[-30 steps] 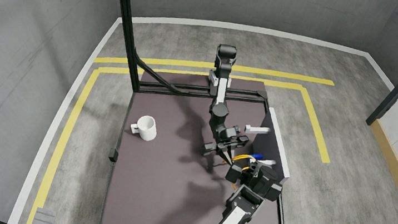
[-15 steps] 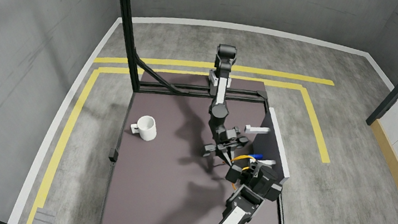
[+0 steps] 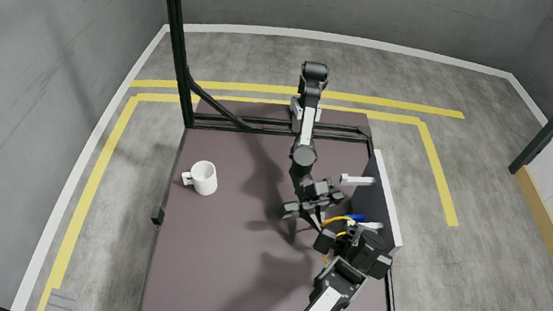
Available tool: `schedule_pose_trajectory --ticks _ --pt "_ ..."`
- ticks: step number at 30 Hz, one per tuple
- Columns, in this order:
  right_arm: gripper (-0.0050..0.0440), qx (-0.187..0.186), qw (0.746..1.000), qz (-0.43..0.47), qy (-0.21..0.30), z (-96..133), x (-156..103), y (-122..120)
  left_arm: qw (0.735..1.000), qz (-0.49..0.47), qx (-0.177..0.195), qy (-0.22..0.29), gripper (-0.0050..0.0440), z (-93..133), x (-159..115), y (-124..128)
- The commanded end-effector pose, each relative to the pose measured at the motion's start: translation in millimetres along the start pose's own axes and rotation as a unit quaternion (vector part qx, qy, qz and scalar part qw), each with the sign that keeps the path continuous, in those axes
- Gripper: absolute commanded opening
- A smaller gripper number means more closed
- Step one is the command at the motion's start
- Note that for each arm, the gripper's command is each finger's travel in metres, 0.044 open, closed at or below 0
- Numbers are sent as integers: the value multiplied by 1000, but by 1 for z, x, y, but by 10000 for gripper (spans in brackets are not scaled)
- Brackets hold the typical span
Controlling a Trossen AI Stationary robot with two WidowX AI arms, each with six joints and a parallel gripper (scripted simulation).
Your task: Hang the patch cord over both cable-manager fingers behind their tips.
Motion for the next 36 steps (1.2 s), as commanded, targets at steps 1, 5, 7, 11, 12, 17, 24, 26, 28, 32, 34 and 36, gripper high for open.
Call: schedule_pose_trajectory --ticks 1,5,7,11,12,17,24,26,28,32,34,36 --pt "40 -2 1000 3 -13 6 11 -1 1000 7 3 0 25 -3 4 -4" --pt "40 -2 1000 3 -13 6 11 -1 1000 9 5 4 25 -4 5 -5" --pt "40 -2 1000 3 -13 6 11 -1 1000 11 7 6 25 -5 5 -5" --pt "40 -2 1000 3 -13 6 11 -1 1000 12 8 8 25 -6 5 -6" --pt "40 -2 1000 3 -13 6 11 -1 1000 13 9 9 25 -6 5 -6" --pt "40 -2 1000 3 -13 6 11 -1 1000 16 12 15 25 -8 5 -8" --pt "40 -2 1000 3 -13 6 11 -1 999 21 17 23 25 -10 6 -9" --pt "40 -2 1000 3 -13 6 11 -1 999 21 18 24 25 -10 6 -9" --pt "40 -2 1000 3 -13 6 11 -1 999 22 19 25 25 -10 6 -9" --pt "40 -2 1000 3 -13 6 11 -1 999 25 22 30 25 -11 6 -11" --pt "40 -2 1000 3 -13 6 11 -1 999 26 23 32 25 -12 6 -11" --pt "40 -2 1000 3 -13 6 11 -1 999 28 25 35 25 -12 7 -12"
Point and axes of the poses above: on each arm, the point midway between the two fingers, 35 mm back from their tips, its own z axis back along the fingers, its own y axis across the jaws, x = y × z, the point moved 1 cm from there along z, back along the fingers, and after that the axes turned 3 degrees about z, right-handed, at the moved point
